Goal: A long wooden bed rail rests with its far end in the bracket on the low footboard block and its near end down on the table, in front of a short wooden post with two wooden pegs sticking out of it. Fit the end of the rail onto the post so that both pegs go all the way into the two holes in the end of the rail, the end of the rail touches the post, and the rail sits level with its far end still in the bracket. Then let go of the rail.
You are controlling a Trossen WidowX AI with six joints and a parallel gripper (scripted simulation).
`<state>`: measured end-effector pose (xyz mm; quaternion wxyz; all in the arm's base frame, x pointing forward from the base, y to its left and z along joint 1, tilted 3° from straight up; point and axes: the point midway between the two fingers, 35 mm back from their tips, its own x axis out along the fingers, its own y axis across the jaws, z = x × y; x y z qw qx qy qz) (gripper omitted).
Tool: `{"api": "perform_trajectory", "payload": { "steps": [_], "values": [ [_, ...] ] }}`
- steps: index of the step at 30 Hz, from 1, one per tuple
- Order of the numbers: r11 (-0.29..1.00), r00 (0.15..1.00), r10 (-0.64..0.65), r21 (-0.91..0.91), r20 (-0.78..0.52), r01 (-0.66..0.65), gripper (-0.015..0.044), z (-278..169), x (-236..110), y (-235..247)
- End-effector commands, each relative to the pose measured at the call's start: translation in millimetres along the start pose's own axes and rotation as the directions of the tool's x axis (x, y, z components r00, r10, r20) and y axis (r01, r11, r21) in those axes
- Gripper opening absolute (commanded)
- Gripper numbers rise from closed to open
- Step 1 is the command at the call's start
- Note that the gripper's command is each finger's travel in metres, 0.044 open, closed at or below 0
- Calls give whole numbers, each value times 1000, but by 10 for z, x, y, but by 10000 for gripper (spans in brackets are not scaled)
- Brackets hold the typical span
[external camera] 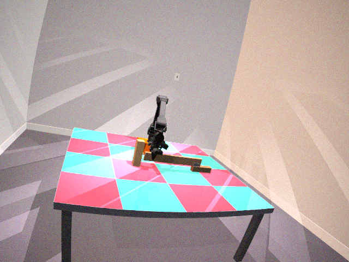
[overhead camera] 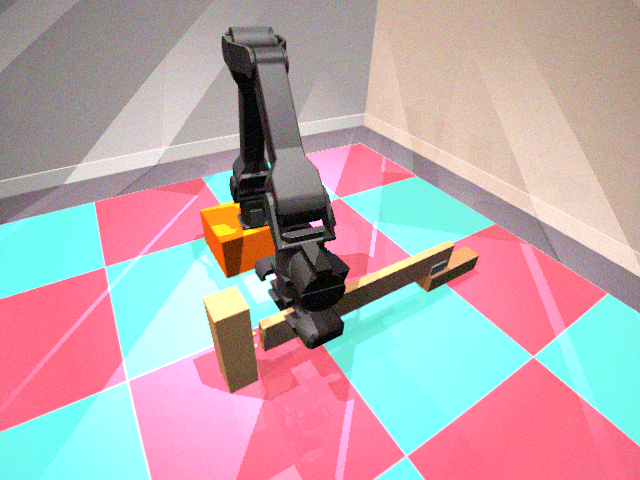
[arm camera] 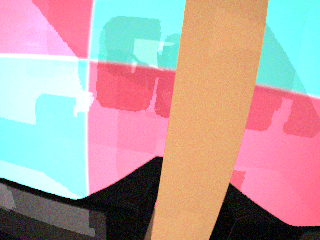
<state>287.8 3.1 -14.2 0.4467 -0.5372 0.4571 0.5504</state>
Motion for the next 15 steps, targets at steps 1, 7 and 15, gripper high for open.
{"api": "perform_trajectory", "payload": {
  "steps": [1, 7, 15],
  "values": [
    [1000, 1000, 0, 0, -1, 0, 0, -25, -1, 1],
    [1000, 1000, 0, 0, -1, 0, 0, -44, 3, 2],
    [1000, 1000, 0, 0, -1, 0, 0, -70, 2, 2]
  ]
}}
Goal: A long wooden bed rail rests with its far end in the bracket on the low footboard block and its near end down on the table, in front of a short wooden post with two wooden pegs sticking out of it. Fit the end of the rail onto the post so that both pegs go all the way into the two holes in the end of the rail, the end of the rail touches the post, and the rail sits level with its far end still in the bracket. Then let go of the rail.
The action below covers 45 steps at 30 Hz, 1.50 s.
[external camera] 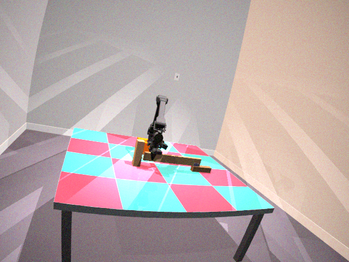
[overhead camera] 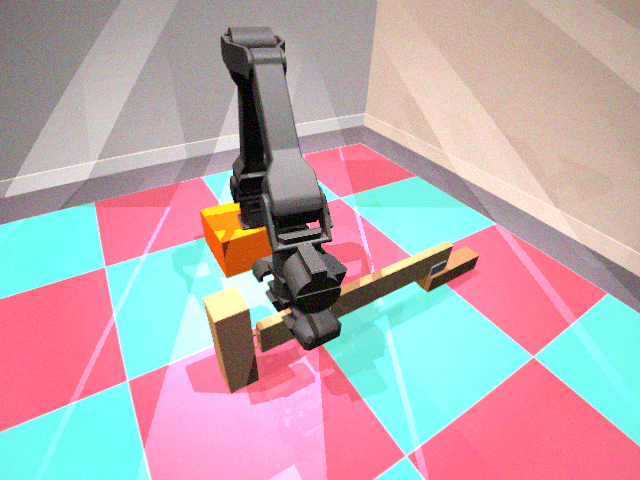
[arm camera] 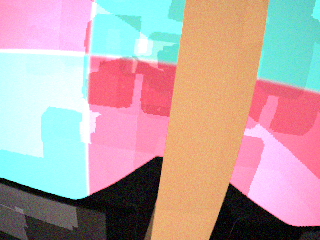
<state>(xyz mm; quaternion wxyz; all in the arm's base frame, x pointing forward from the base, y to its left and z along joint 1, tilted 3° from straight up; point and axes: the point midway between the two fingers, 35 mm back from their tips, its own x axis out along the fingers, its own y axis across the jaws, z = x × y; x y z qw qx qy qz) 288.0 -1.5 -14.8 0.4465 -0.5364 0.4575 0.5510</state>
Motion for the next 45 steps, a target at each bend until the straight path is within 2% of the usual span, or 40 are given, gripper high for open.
{"api": "perform_trajectory", "payload": {
  "steps": [1, 45],
  "values": [
    [1000, 1000, -2, 0, -2, 2, 0, -27, -5, -4],
    [1000, 1000, -2, 0, -3, 2, 0, -167, -10, -3]
  ]
}}
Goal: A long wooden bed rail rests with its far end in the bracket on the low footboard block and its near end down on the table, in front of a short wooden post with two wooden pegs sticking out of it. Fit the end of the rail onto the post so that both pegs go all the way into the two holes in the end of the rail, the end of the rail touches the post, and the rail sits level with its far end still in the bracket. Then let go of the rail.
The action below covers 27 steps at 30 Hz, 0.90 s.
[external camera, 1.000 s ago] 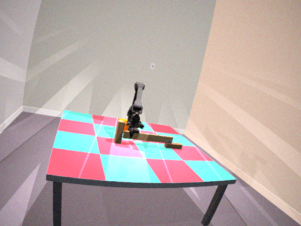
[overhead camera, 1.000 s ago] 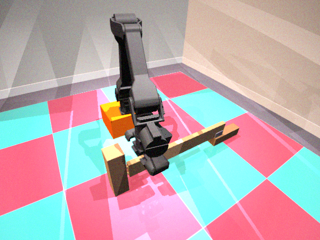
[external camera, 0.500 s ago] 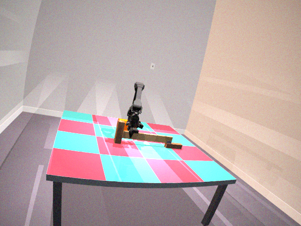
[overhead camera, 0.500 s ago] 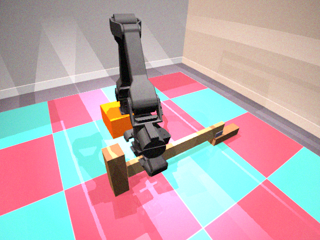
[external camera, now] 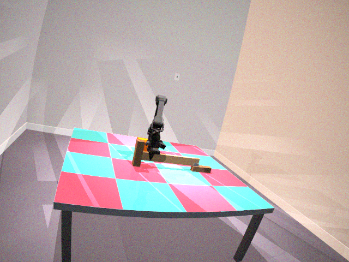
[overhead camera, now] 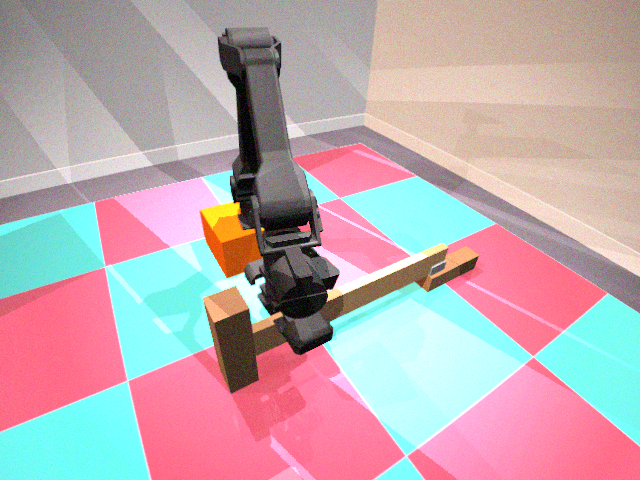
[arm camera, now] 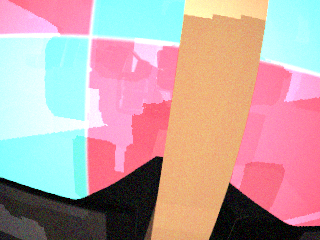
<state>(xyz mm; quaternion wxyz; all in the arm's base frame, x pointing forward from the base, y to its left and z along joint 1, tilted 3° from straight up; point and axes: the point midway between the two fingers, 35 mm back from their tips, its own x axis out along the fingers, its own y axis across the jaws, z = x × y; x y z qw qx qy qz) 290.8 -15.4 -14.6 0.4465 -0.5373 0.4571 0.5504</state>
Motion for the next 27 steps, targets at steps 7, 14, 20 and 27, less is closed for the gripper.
{"api": "perform_trajectory", "payload": {
  "steps": [7, 14, 20, 27],
  "values": [
    [1000, 1000, 0, 1, -2, 0, 0, -47, -9, 0],
    [1000, 1000, 0, 0, -1, 0, 157, -26, -3, 0],
    [1000, 1000, 0, 0, -1, 0, 315, -26, -3, 0],
    [1000, 1000, 0, 0, -1, 0, 440, -26, -3, 0]
  ]
}}
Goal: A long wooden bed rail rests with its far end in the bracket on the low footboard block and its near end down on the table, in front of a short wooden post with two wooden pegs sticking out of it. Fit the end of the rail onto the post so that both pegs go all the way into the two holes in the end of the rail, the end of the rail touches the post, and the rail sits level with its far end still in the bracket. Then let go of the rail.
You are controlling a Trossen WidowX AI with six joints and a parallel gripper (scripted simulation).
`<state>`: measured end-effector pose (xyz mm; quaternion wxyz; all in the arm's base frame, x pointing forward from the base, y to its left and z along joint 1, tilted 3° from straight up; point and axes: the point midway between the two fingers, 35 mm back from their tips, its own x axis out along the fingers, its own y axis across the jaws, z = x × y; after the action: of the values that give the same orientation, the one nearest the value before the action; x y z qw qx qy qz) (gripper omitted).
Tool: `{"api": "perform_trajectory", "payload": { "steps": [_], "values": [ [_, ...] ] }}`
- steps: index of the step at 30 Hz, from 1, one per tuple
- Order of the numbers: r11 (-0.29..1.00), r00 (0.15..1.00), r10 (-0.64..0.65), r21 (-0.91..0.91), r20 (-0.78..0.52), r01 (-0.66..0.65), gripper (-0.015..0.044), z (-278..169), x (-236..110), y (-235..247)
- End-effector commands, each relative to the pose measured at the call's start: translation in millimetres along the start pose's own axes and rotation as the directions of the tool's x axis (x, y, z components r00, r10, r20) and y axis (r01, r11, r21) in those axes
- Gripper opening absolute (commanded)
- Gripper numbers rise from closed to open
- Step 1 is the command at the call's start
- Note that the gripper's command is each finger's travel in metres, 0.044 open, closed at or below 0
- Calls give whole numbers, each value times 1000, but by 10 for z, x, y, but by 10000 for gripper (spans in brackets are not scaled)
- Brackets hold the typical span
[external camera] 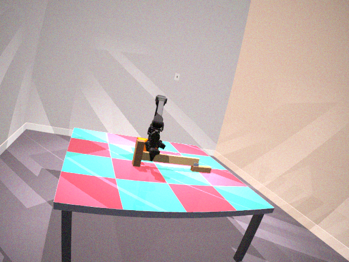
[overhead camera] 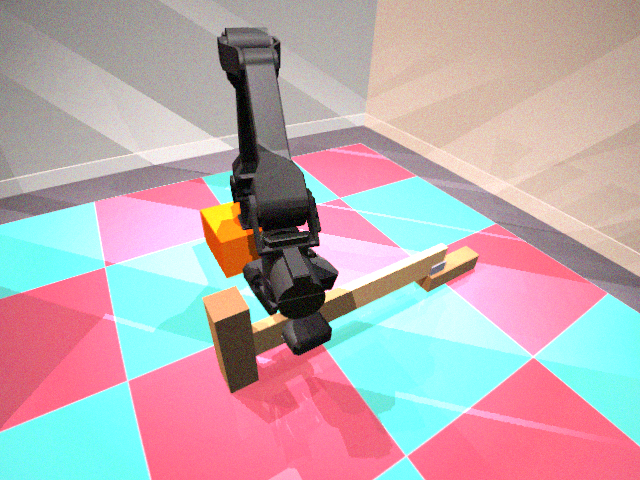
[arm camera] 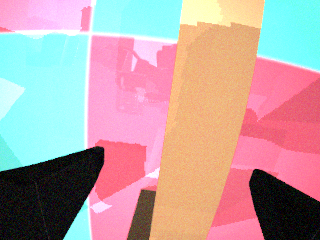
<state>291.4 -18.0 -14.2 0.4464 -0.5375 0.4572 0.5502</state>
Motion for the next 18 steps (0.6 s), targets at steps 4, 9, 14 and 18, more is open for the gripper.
{"api": "perform_trajectory", "payload": {
  "steps": [4, 9, 14, 18],
  "values": [
    [1000, 1000, 0, 0, 0, 0, 440, 67, -66, -6],
    [1000, 1000, 0, 1, 1, 0, 440, 304, -300, -2],
    [1000, 1000, 0, 1, 1, 0, 440, 304, -300, -2],
    [1000, 1000, 0, 1, 1, 0, 440, 304, -300, -2]
  ]
}}
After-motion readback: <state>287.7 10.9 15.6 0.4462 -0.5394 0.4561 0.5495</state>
